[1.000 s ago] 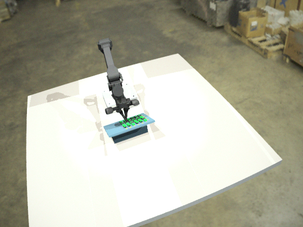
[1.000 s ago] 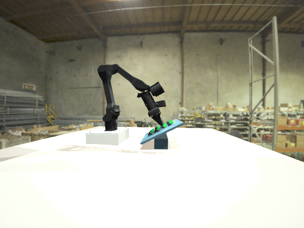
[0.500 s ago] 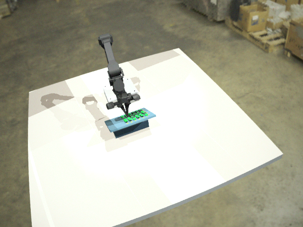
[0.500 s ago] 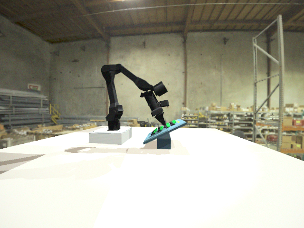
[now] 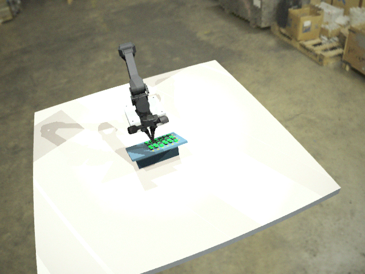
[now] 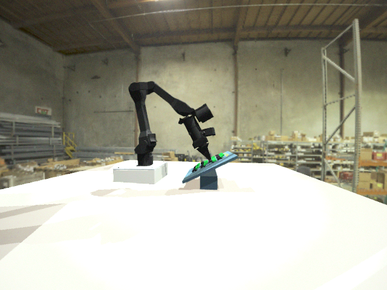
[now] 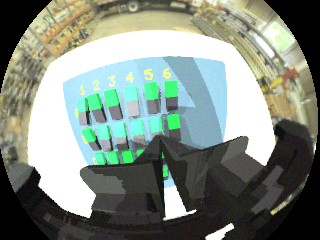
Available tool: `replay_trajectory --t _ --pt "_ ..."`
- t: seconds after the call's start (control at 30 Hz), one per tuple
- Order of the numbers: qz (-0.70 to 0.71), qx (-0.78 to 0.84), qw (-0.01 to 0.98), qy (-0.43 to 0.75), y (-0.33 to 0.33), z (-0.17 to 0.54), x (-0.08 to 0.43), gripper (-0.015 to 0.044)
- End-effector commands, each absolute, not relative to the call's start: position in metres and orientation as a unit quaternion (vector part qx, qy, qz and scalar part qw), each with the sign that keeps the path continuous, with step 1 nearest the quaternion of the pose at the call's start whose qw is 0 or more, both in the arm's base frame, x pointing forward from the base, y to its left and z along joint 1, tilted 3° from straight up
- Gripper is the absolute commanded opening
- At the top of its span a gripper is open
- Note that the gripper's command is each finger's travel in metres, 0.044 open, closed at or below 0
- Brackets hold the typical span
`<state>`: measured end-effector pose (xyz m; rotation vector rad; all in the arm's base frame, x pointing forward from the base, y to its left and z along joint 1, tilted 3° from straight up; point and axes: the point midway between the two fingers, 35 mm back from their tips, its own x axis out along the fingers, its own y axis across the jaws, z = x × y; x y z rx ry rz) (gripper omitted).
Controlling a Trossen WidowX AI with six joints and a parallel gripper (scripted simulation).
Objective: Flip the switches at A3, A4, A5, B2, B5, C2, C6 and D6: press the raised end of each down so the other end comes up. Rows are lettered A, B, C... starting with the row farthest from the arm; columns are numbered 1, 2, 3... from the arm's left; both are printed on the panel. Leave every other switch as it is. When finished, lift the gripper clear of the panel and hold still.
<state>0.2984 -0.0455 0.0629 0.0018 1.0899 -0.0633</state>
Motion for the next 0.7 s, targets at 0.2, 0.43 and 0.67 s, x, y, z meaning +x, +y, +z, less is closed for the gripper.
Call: replay_trajectory --t 0.2,0.43,0.67 --pt "-0.027 0.001 0.852 0.523 -0.0445 0.0581 0.2974 0.0" --pt "-0.027 0.001 0.852 0.523 -0.0445 0.0573 0.2978 0.0" --pt "-0.027 0.001 0.852 0.523 -0.0445 0.0565 0.2982 0.0"
